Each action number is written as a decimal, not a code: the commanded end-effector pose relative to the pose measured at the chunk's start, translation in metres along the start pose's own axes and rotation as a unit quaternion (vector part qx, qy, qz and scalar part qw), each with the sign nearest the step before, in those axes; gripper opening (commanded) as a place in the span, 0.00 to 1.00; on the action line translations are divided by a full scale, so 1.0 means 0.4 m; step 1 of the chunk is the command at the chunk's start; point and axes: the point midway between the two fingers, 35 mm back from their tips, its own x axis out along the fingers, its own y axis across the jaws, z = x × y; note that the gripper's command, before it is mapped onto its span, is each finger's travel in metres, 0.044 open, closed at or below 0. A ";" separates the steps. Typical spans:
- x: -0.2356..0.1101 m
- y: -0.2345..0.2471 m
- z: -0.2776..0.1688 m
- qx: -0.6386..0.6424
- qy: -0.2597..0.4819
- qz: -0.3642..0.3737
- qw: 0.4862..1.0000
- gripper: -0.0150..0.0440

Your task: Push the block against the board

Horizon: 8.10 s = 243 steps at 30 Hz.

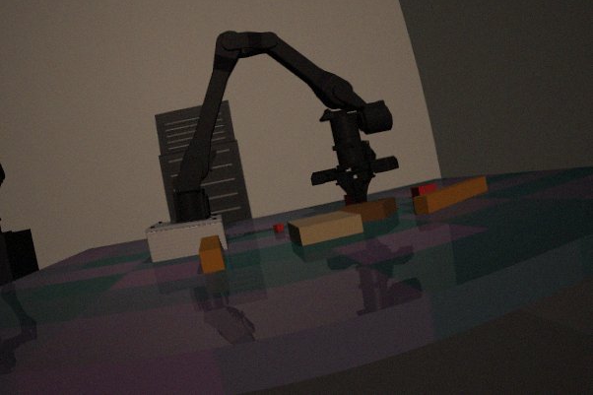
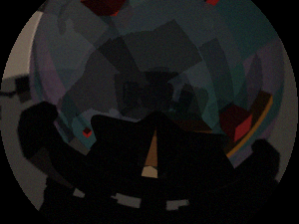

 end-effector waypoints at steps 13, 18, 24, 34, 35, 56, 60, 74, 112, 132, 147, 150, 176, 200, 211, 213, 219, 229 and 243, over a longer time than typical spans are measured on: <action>0.006 -0.003 -0.040 0.001 0.006 0.002 1.000 0.25; 0.006 -0.004 -0.049 0.001 0.006 0.002 1.000 0.25; 0.006 -0.007 -0.060 0.001 0.007 0.002 1.000 0.25; 0.006 -0.009 -0.047 0.001 0.006 0.002 1.000 0.25; 0.006 -0.010 -0.043 0.001 0.006 0.002 1.000 0.25; 0.007 -0.012 0.045 0.001 0.004 0.002 1.000 0.25; 0.007 -0.011 0.060 0.001 0.004 0.002 1.000 0.25; -0.130 -0.012 0.062 0.004 0.004 0.002 1.000 0.25; -0.136 -0.267 -0.056 0.598 0.003 -0.007 0.801 0.25; 0.002 -0.296 -0.078 0.658 0.003 -0.008 0.753 0.25; 0.001 -0.275 -0.078 0.658 0.003 -0.007 0.753 0.25; 0.001 -0.270 -0.079 0.658 0.003 -0.007 0.753 0.25; 0.001 -0.227 -0.081 0.658 0.004 -0.007 0.753 0.25; 0.001 -0.186 -0.084 0.658 0.004 -0.006 0.753 0.25; 0.002 -0.168 -0.086 0.658 0.005 -0.006 0.753 0.25; 0.002 -0.164 -0.086 0.658 0.005 -0.006 0.753 0.25; 0.002 -0.154 -0.087 0.658 0.005 -0.005 0.753 0.25; 0.002 -0.137 -0.089 0.658 0.005 -0.005 0.753 0.25; 0.002 -0.113 -0.092 0.658 0.005 -0.005 0.753 0.25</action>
